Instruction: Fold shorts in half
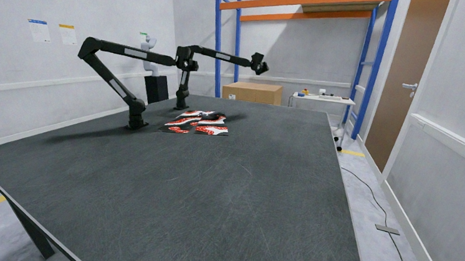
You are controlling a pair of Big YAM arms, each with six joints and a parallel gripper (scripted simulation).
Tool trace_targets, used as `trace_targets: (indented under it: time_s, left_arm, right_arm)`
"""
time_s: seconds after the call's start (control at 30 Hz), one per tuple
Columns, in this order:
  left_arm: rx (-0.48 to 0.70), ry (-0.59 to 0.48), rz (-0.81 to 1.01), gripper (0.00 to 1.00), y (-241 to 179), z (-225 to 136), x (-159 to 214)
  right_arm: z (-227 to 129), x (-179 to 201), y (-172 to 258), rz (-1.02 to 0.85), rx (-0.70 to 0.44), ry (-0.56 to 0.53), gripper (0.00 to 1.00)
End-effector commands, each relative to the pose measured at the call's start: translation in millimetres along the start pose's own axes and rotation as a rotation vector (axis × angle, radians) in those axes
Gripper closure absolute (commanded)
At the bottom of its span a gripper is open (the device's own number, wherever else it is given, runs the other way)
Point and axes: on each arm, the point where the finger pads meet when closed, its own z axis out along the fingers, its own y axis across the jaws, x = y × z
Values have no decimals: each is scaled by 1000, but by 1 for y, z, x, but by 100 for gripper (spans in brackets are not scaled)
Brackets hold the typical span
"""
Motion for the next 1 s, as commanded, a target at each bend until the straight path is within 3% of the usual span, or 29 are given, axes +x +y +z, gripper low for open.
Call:
trace_targets:
  time_s: [0.0, 0.17, 0.2, 0.27, 0.67, 0.77, 0.97]
  left_arm:
    - [41, 25, 57, 44, -11, -27, -9]
    - [63, 54, 112, 44, -11, -40, -3]
    - [59, 60, 127, 44, -11, -34, 6]
    - [80, 79, 160, 44, -8, -49, 1]
    - [217, 213, 436, 44, 1, -120, 20]
    - [220, 221, 454, 44, -1, -120, 26]
    - [318, 299, 633, 44, 19, -168, 35]
  right_arm:
    - [-9, 1, -4, -38, 32, 11, 44]
    - [-12, 6, -6, -43, 52, 28, 44]
    - [-7, -9, -10, -62, 50, 18, 44]
    - [-14, 13, -8, -40, 71, 46, 44]
    - [-29, 46, -20, -57, 167, 156, 44]
    - [-24, 35, -25, -71, 166, 155, 44]
    - [-43, 71, -25, -65, 224, 246, 44]
